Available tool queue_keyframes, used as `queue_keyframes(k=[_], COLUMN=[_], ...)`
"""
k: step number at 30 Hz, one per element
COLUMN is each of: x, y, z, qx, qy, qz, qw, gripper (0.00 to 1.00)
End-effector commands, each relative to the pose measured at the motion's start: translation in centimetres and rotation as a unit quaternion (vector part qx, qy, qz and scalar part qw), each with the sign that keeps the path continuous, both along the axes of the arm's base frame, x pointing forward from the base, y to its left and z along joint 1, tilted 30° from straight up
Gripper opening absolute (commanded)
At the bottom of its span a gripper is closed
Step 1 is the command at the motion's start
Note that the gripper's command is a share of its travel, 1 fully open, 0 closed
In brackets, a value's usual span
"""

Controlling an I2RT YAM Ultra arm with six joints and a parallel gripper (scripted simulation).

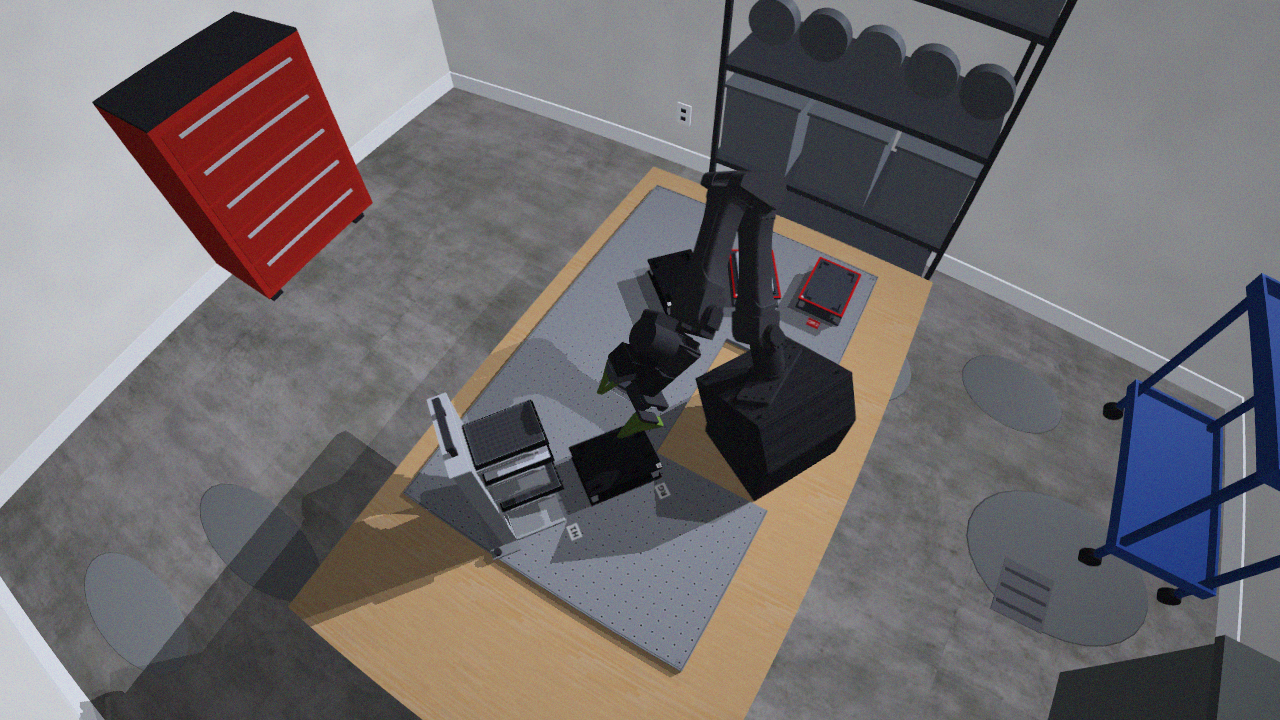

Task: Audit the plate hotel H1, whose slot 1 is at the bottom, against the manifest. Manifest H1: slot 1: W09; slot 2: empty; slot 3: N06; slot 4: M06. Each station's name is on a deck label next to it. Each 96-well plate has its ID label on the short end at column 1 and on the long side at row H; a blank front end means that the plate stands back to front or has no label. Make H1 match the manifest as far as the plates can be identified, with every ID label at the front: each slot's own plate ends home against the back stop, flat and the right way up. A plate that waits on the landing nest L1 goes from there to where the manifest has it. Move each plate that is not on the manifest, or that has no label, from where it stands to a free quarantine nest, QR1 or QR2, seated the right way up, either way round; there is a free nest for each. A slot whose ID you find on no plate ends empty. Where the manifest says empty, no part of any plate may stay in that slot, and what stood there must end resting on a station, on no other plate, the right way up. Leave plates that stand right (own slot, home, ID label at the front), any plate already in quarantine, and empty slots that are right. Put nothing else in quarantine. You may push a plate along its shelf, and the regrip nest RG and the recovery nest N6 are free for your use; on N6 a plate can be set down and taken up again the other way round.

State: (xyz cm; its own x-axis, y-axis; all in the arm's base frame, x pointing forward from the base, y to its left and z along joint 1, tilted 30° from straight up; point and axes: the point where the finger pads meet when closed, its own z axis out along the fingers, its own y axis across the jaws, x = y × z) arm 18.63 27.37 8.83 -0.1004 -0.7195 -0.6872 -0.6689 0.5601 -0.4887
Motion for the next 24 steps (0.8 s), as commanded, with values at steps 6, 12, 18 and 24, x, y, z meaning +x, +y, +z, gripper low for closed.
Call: queue_keyframes(k=[6,12,18,24], x=[-1.2,-2.1,-2.6,-2.3], y=[0.4,0.8,1.1,-0.2], z=[2.6,4.3,5.4,3.4], qx=[-0.005,-0.005,-0.005,-0.028], qy=[0.005,0.006,0.006,0.009], qz=[-0.008,-0.008,-0.008,-0.014], qw=[1.000,1.000,1.000,0.999], gripper=[1.00,1.00,1.00,1.00])
